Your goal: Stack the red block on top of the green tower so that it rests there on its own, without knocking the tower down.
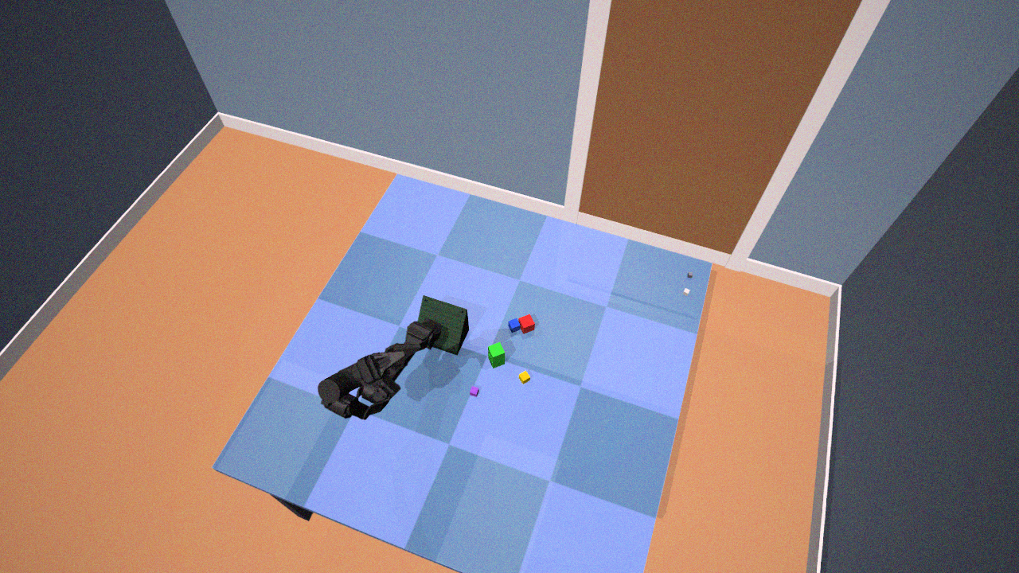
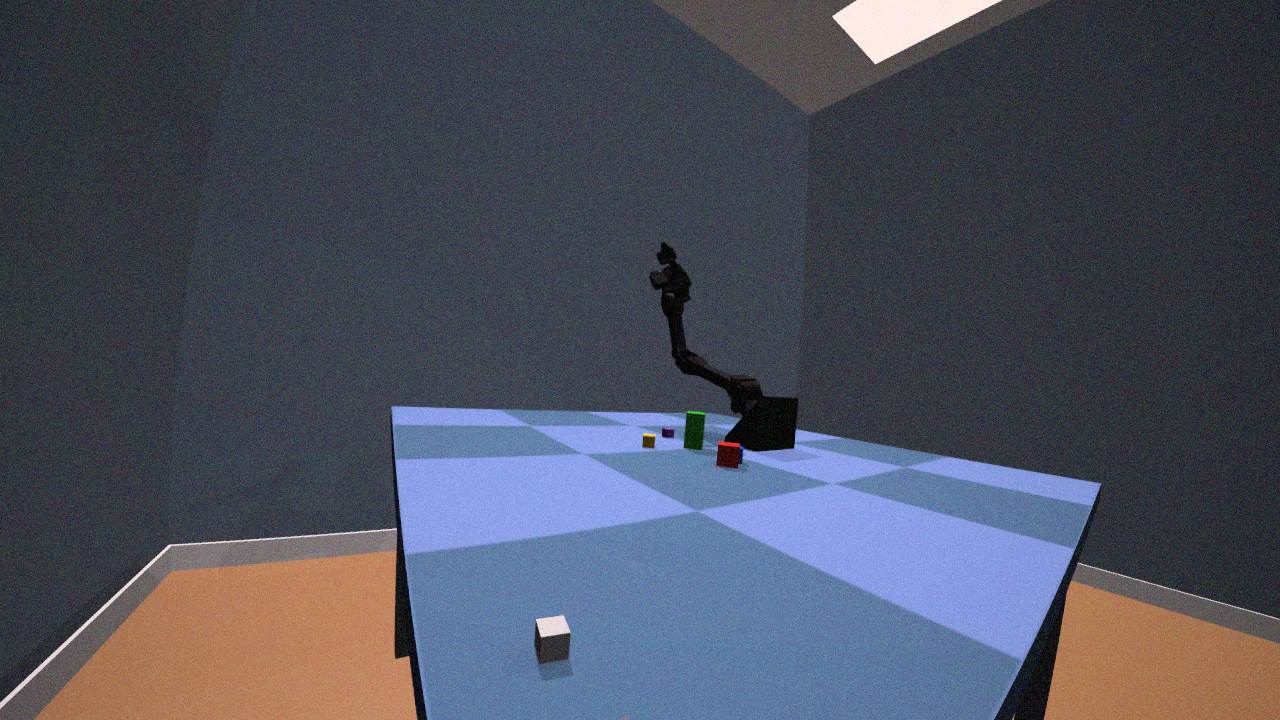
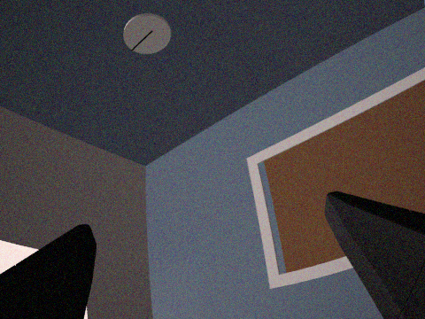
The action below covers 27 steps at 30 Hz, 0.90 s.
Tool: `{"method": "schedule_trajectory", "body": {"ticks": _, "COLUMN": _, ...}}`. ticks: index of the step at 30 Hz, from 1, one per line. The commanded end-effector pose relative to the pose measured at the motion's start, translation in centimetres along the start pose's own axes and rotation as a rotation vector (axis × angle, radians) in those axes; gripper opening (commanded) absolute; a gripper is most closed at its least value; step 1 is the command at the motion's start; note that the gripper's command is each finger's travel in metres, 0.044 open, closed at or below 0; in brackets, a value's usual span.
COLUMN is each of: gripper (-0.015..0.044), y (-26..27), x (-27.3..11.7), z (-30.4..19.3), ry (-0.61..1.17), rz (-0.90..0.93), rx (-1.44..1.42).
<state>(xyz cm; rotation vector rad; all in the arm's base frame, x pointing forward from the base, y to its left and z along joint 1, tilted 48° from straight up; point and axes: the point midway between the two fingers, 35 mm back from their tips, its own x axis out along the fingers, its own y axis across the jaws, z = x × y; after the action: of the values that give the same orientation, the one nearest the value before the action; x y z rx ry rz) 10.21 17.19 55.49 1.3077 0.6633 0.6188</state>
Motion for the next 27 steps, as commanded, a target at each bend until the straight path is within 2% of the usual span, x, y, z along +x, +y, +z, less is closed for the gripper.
{"method": "schedule_trajectory", "body": {"ticks": 1, "gripper": 0.0440, "y": -1.9, "x": 3.6, "z": -2.1, "ry": -0.017, "rz": -0.093, "rx": -0.134}}
{"method": "schedule_trajectory", "body": {"ticks": 7, "gripper": 0.0440, "y": -5.8, "x": 9.5, "z": -4.5, "ry": -0.033, "rz": -0.262, "rx": -0.352}}
{"method": "schedule_trajectory", "body": {"ticks": 13, "gripper": 0.0440, "y": -12.0, "x": 14.9, "z": -6.7, "ry": -0.010, "rz": -0.482, "rx": -0.582}}
{"method": "schedule_trajectory", "body": {"ticks": 21, "gripper": 0.0440, "y": -19.5, "x": 20.2, "z": -6.9, "ry": 0.033, "rz": -0.729, "rx": -0.786}}
{"method": "schedule_trajectory", "body": {"ticks": 27, "gripper": 0.0440, "y": -24.7, "x": 22.8, "z": -6.3, "ry": 0.087, "rz": -0.891, "rx": -0.904}}
